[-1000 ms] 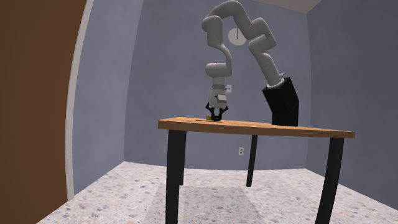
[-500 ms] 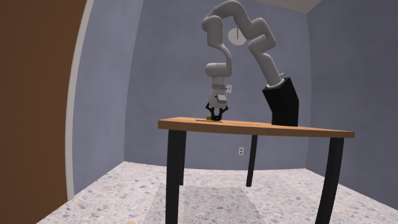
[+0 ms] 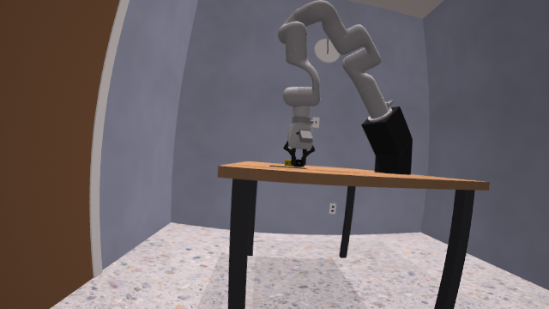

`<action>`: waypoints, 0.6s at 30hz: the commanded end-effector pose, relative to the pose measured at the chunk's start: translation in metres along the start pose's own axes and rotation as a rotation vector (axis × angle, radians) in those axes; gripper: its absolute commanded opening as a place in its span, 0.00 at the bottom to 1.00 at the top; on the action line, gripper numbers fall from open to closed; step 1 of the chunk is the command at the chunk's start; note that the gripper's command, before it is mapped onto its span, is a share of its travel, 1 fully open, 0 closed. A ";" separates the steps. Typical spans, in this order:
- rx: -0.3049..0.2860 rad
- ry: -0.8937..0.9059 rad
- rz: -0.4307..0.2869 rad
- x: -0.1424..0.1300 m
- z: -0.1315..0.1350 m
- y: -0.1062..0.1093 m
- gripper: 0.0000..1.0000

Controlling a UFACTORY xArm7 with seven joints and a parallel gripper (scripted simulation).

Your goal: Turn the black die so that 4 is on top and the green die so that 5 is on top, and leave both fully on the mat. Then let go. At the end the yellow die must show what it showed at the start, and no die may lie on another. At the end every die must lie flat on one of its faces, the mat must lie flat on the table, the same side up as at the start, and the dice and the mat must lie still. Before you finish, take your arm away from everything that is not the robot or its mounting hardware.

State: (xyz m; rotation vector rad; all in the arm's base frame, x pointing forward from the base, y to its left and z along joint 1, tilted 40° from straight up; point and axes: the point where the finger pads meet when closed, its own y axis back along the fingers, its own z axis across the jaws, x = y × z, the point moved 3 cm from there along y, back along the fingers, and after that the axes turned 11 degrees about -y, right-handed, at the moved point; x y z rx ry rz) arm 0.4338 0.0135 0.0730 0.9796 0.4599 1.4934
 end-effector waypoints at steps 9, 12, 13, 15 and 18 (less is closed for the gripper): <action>-0.001 -0.001 0.000 0.000 0.000 0.000 0.39; -0.001 -0.001 0.000 0.000 0.000 0.000 0.43; -0.001 -0.001 0.000 0.000 0.000 0.000 0.43; -0.001 -0.001 0.000 0.000 0.000 0.000 0.47; -0.001 -0.001 0.000 0.000 0.000 0.000 0.47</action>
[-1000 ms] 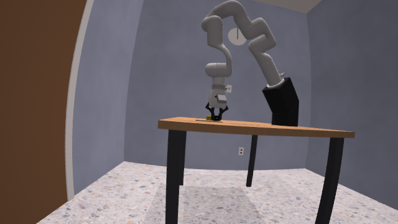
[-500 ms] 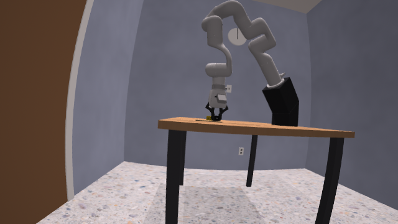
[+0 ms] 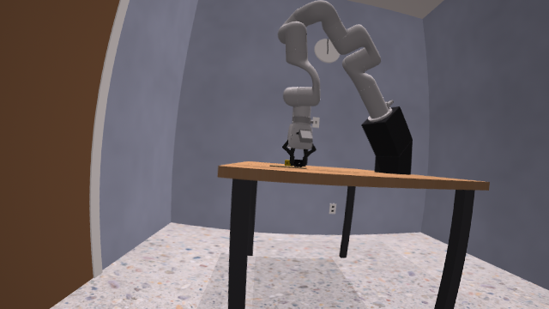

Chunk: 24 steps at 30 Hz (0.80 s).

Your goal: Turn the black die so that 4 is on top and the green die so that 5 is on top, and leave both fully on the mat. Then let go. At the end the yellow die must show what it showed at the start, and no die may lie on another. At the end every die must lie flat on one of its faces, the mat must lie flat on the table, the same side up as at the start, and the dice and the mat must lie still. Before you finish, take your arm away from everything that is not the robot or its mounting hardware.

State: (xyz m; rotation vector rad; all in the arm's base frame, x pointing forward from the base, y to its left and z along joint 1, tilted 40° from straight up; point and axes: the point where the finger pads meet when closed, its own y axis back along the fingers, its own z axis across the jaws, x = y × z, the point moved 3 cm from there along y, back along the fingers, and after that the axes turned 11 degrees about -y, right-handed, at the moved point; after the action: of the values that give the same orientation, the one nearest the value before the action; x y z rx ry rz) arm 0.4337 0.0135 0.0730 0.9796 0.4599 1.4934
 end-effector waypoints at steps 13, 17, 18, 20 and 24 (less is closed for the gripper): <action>-0.001 -0.001 0.000 0.000 0.000 0.009 0.47; -0.001 -0.001 0.000 0.000 0.000 0.022 0.47; -0.001 -0.001 0.000 0.000 0.000 0.022 0.47; -0.001 -0.001 0.000 0.000 0.000 0.033 0.47; -0.001 -0.001 0.000 0.000 0.000 0.054 0.47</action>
State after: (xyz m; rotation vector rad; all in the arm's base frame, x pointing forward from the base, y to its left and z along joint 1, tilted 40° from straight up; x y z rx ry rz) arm 0.4134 0.0066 0.0975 0.9826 0.4603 1.4955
